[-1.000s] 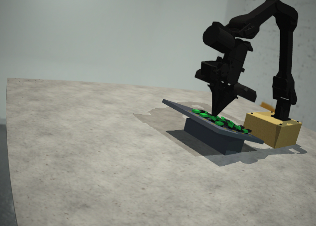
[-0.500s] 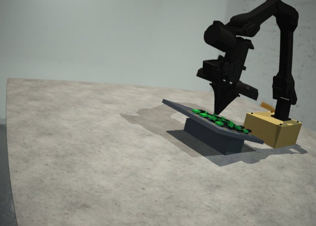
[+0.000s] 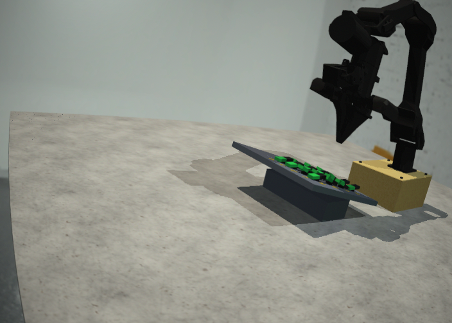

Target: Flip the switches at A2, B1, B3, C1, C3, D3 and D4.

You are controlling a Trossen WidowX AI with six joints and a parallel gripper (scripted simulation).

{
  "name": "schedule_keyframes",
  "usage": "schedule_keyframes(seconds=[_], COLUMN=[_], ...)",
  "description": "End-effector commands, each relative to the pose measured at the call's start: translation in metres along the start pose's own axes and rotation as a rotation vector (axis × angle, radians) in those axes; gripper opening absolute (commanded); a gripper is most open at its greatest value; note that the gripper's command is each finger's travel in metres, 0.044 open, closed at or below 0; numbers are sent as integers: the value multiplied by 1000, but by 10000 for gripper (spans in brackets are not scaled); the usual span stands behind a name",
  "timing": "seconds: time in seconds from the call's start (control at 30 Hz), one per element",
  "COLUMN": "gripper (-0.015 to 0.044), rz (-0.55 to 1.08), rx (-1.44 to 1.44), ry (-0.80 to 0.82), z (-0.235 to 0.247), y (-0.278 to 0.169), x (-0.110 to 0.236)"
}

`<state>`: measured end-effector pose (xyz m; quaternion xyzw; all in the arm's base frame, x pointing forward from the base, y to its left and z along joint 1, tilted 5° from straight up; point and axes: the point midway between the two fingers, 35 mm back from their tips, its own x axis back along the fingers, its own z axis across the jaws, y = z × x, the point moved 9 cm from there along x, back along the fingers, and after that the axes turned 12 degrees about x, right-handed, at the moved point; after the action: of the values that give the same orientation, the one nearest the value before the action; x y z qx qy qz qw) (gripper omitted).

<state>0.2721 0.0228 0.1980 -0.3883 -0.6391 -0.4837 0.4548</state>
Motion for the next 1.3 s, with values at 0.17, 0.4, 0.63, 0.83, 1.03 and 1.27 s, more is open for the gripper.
schedule_keyframes(seconds=[0.17,0.4,0.63,0.83,1.03,1.27], gripper=[0,0,0,0,0,0], rz=[17,25,24,24,24,24], rx=[4,4,4,4,4,4], ry=[4,6,5,5,5,5], z=[26,26,26,26,26,26], y=[-11,-11,-11,-11,-11,-11], x=[-24,-37,-47,-55,-59,-59])
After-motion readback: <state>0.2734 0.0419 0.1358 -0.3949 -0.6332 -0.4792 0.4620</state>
